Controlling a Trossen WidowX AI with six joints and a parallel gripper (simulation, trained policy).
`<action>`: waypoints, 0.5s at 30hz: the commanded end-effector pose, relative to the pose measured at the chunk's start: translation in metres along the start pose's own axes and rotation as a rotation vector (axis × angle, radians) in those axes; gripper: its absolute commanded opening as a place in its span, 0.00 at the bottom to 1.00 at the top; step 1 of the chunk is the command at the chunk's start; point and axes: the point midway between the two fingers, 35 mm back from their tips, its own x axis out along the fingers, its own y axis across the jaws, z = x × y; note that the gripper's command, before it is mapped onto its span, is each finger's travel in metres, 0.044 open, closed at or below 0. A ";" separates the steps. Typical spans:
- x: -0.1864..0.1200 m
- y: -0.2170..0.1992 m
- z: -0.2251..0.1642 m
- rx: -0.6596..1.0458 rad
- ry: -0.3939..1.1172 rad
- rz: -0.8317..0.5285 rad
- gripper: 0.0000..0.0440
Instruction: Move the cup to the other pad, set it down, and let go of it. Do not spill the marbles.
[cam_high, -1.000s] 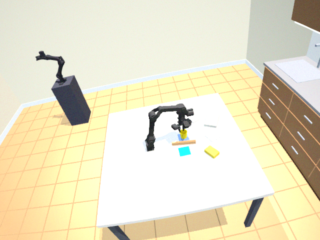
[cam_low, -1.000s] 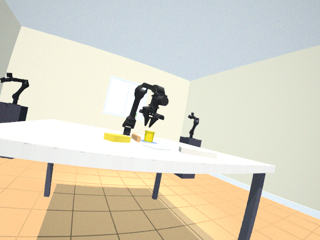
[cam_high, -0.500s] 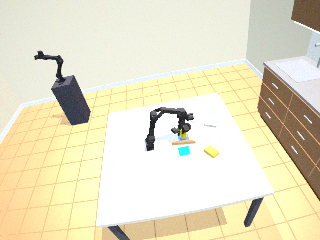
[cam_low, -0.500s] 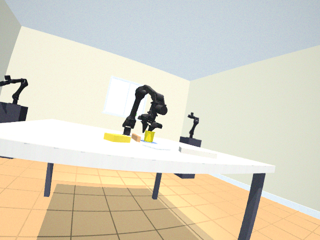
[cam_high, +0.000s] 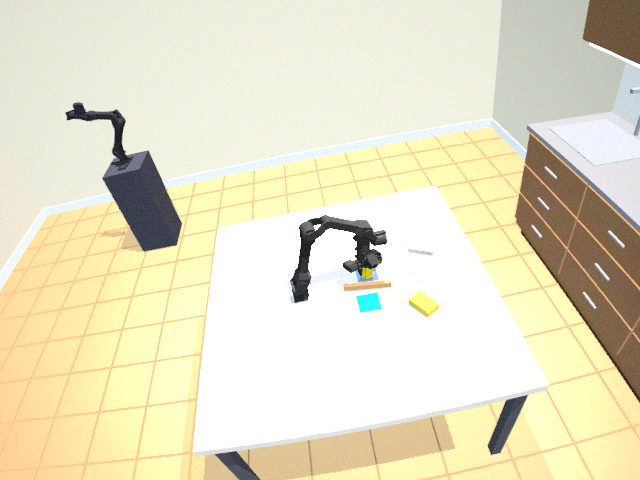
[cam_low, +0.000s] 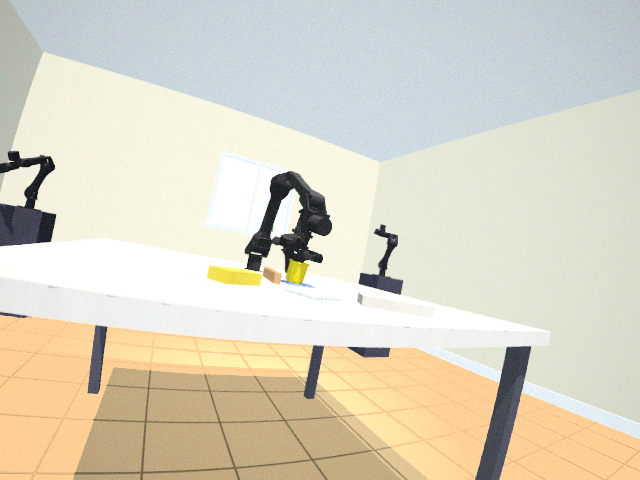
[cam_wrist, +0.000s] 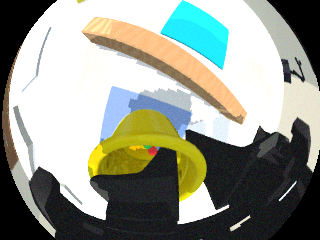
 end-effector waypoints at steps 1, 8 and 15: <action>-0.004 -0.005 0.002 0.003 -0.004 -0.002 0.02; -0.025 -0.016 0.006 0.045 -0.004 0.032 0.01; -0.049 -0.027 0.017 0.115 -0.006 0.080 0.03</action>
